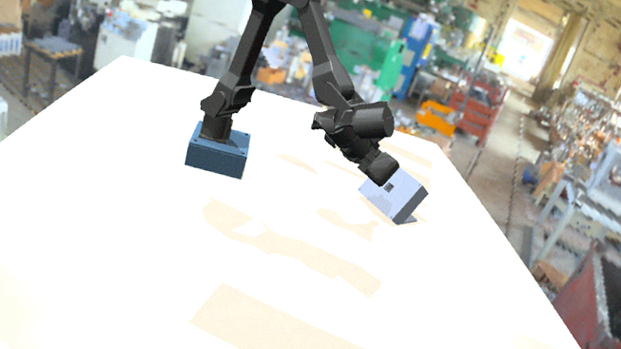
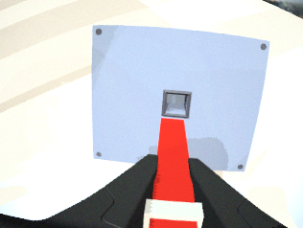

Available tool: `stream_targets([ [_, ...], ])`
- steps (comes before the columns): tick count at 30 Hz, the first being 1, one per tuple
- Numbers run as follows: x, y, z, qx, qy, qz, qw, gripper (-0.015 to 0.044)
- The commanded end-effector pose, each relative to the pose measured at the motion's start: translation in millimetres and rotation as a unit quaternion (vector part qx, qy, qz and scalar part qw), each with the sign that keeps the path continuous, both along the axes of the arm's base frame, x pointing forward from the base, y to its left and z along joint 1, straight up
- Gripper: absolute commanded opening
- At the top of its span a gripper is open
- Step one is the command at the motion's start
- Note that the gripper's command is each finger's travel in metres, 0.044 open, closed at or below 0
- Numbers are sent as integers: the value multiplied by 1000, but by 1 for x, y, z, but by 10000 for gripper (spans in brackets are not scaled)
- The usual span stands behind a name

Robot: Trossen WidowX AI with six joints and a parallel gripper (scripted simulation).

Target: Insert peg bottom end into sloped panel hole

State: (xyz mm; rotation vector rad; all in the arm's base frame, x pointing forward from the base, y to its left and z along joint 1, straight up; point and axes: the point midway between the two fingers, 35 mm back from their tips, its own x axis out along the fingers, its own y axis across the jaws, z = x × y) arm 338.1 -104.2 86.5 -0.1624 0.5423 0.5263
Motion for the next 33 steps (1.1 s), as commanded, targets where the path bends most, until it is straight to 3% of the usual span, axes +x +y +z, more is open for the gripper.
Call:
stream_targets([
  [1,2,1,-5,3,2,-2,1000,0],
  [33,23,11,-19,2,-18,-5,1000,0],
])
